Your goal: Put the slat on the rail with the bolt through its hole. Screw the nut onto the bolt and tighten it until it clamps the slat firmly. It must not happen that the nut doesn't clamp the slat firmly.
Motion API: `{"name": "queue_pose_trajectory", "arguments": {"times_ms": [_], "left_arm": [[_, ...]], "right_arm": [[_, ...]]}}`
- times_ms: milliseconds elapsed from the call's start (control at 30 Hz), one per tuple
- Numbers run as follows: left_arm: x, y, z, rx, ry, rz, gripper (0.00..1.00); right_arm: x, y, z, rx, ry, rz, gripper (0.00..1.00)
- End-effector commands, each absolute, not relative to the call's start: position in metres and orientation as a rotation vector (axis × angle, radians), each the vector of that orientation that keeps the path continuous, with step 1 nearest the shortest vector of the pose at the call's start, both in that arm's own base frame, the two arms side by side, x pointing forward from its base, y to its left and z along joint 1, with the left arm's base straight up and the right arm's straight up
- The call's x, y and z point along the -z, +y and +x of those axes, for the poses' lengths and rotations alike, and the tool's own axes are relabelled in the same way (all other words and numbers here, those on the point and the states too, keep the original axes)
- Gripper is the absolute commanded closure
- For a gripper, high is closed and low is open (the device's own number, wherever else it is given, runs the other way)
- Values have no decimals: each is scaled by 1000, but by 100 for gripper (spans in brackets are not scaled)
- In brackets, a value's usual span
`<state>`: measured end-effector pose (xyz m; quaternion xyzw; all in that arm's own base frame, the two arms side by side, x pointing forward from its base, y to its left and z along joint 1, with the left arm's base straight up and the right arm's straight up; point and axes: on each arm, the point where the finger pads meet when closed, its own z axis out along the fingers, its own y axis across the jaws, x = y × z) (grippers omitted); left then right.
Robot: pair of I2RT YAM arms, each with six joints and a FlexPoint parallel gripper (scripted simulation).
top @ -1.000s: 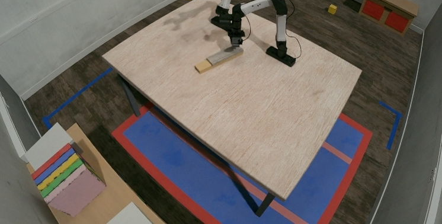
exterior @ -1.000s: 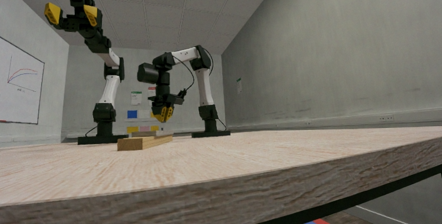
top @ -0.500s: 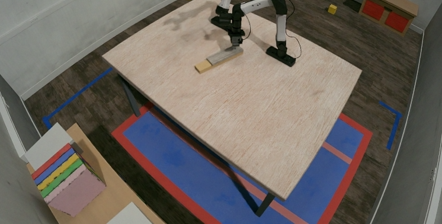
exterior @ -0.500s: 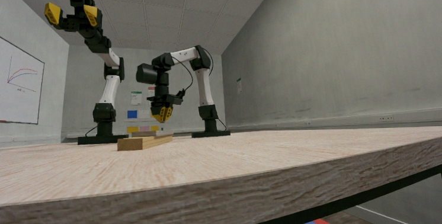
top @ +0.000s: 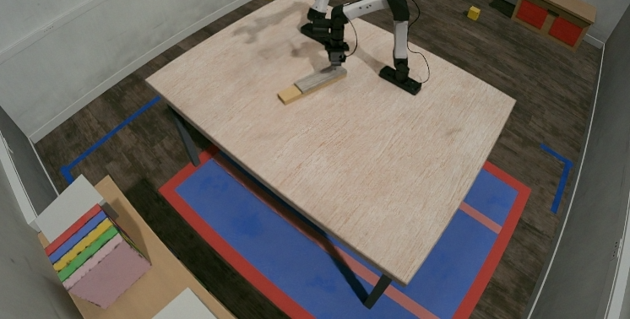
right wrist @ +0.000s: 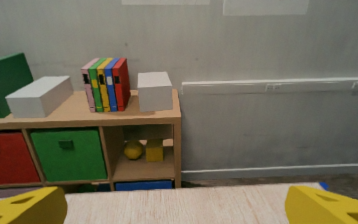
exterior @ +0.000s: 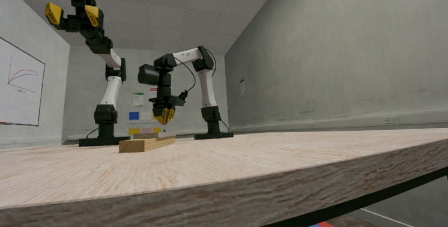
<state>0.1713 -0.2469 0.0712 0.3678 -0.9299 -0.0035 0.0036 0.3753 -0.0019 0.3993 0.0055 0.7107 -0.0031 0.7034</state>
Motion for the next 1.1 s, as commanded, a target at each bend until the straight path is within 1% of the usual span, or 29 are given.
{"name": "queue_pose_trajectory", "arguments": {"times_ms": [0, 1067], "left_arm": [[-69, -250, 174, -15, -2923, 1158, 86], [-50, -251, 174, -13, -2923, 1157, 86]], "right_arm": [[-407, 0, 374, 0, 1557, 0, 0], [-407, 0, 374, 0, 1557, 0, 0]]}}
